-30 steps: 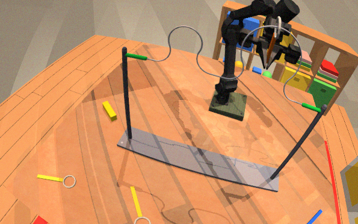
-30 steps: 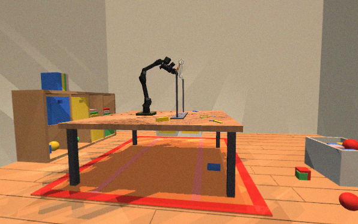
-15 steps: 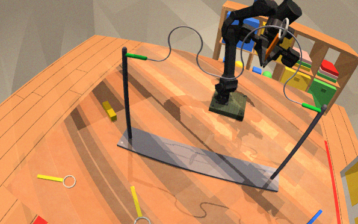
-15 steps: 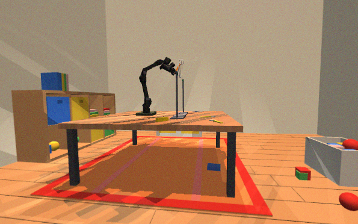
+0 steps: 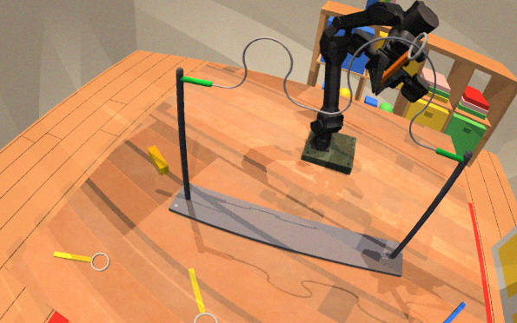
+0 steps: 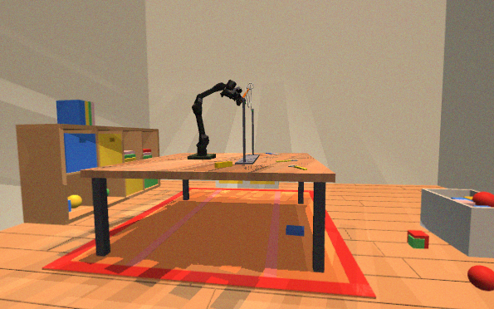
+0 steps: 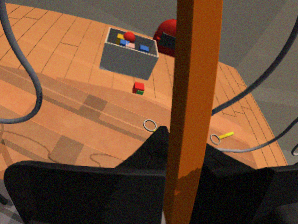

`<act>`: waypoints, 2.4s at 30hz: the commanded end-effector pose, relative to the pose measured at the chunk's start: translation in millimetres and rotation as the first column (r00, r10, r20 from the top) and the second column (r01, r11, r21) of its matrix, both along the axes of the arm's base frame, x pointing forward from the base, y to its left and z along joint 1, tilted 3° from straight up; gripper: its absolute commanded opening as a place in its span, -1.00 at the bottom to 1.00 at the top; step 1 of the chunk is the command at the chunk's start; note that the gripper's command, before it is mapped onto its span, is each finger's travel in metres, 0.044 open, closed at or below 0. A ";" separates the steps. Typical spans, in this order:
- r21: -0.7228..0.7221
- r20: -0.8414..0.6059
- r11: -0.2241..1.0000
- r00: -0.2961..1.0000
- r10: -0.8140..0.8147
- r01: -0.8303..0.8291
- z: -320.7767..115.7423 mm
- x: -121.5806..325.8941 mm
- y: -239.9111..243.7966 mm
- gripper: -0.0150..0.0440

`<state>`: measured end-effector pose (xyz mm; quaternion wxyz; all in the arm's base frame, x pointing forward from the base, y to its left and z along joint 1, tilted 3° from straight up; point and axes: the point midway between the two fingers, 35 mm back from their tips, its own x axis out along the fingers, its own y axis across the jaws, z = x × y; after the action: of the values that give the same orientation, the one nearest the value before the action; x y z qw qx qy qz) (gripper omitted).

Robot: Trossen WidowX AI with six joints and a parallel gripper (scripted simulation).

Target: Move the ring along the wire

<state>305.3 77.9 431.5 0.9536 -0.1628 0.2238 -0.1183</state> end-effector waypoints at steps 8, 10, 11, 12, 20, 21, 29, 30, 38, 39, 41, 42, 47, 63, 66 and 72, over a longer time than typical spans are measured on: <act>-0.155 -0.004 0.988 1.000 -0.005 0.004 1.4 -0.4 -4.5 -1.00; -0.180 -0.005 0.984 1.000 -0.006 0.005 1.8 -0.4 -5.2 -1.00; -0.193 -0.005 0.981 1.000 -0.006 0.005 2.0 -0.4 -5.6 -1.00; -0.205 -0.005 0.979 1.000 -0.007 0.005 2.2 -0.4 -5.9 -1.00; -0.304 -0.008 0.953 1.000 -0.010 0.007 4.0 -0.5 -8.8 -1.00; -0.316 -0.008 0.949 1.000 -0.011 0.007 4.2 -0.5 -9.1 -1.00; -0.411 -0.010 0.911 1.000 -0.014 0.009 6.4 -0.7 -11.7 -1.00; -0.423 -0.010 0.906 1.000 -0.015 0.009 6.7 -0.7 -12.0 -1.00; -0.510 -0.011 0.860 1.000 -0.018 0.010 9.0 -0.8 -14.3 -1.00; -0.518 -0.012 0.856 1.000 -0.019 0.010 9.2 -0.8 -14.5 -1.00; -0.538 -0.012 0.843 1.000 -0.020 0.010 9.8 -0.8 -15.0 -1.00; -0.549 -0.012 0.836 1.000 -0.020 0.010 10.2 -0.8 -15.2 -1.00; -0.602 -0.013 0.799 1.000 -0.023 0.010 11.9 -0.9 -16.5 -1.00; -0.752 -0.014 0.659 0.999 -0.031 0.010 17.8 -1.1 -19.7 -1.00; -0.777 -0.014 0.630 0.999 -0.033 0.010 19.0 -1.1 -20.2 -1.00; -0.823 -0.014 0.568 0.999 -0.037 0.009 21.4 -1.2 -21.0 -1.00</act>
<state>306.6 59.6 450.7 0.7780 -0.5687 0.1629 -0.2114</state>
